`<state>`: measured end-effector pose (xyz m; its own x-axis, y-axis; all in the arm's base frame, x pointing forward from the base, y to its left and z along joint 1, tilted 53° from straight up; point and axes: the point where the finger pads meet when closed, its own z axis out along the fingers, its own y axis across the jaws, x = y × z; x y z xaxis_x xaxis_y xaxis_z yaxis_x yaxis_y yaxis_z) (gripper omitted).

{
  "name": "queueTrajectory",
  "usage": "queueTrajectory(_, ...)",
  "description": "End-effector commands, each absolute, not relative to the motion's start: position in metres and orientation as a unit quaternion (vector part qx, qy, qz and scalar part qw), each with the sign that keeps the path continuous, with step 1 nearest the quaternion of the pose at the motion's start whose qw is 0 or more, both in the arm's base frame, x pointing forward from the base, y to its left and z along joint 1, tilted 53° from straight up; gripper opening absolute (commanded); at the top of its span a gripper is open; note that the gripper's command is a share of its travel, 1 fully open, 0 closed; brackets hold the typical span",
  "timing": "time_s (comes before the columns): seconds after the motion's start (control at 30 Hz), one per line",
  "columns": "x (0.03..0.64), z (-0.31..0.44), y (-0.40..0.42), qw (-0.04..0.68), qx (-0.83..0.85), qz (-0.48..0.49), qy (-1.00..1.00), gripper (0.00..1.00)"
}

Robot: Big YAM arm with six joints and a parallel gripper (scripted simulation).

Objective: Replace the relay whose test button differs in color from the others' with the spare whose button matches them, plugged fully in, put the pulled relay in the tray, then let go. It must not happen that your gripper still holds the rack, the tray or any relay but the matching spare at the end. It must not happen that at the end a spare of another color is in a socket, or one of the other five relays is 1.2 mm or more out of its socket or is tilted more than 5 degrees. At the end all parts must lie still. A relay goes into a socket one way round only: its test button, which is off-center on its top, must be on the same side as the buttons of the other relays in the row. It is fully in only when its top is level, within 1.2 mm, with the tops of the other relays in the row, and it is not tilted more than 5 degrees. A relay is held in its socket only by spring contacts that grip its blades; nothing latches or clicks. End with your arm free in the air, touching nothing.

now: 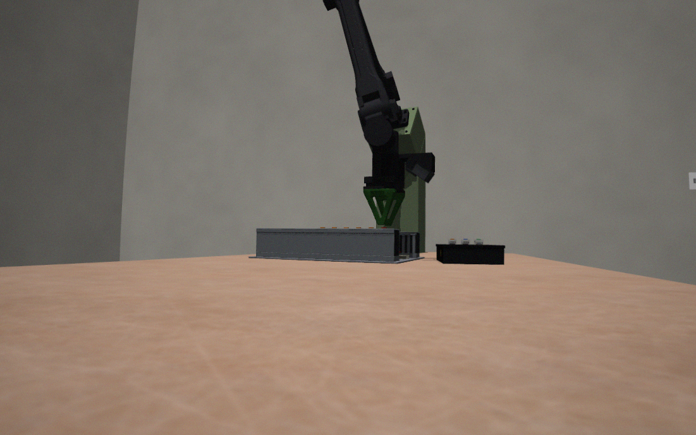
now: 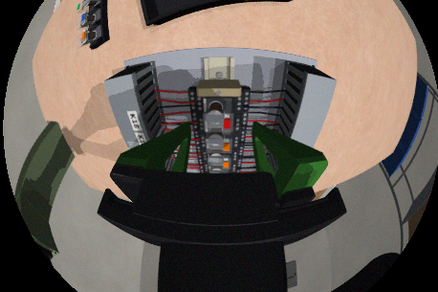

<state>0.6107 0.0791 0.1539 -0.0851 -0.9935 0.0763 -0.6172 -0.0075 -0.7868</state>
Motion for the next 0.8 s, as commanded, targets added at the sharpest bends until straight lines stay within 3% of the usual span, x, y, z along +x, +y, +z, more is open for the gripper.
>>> queueTrajectory(0.0, 0.6118, 0.1793, 0.0931, 0.292, -0.617, -0.351, 0.641, 0.59)
queueTrajectory(0.77, 0.6108, 0.1763, 0.0925, 0.290, -0.617, -0.351, 0.642, 0.59)
